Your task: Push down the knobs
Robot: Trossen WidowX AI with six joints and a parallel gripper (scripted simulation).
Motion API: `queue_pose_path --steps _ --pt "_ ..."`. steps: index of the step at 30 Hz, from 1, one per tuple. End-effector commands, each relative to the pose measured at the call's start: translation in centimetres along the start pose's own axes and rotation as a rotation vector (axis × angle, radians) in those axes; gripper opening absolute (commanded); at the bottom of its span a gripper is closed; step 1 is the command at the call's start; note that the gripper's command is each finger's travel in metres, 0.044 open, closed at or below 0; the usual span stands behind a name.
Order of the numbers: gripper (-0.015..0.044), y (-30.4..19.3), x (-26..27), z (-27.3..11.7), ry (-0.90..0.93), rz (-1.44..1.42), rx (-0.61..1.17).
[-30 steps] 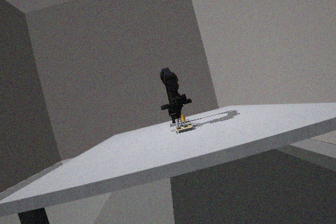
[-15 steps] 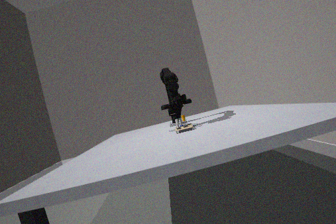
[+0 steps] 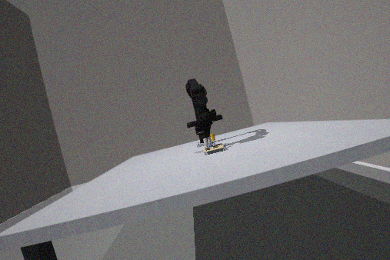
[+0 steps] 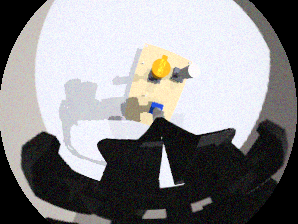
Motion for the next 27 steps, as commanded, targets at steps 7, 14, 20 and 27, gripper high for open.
queue_pose_path --steps 7,14,20,27 --pt "0.0 0.13 -0.04 0.95 -0.003 0.004 0.007" --pt "0.0 0.13 -0.04 0.95 -0.003 0.004 0.007" --pt "0.0 0.13 -0.04 1.11 -0.003 0.004 0.008" --pt "0.0 0.13 -0.04 1.19 -0.003 0.004 0.008"
Point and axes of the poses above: the point midway between the two fingers, 35 mm back from their tips, its own z axis out along the fingers, its own x axis across the jaws, y = z × x, the point moved 1 cm from there along -z, back along the fingers, and after that the axes turned 14 degrees about z, right-handed, at the moved point
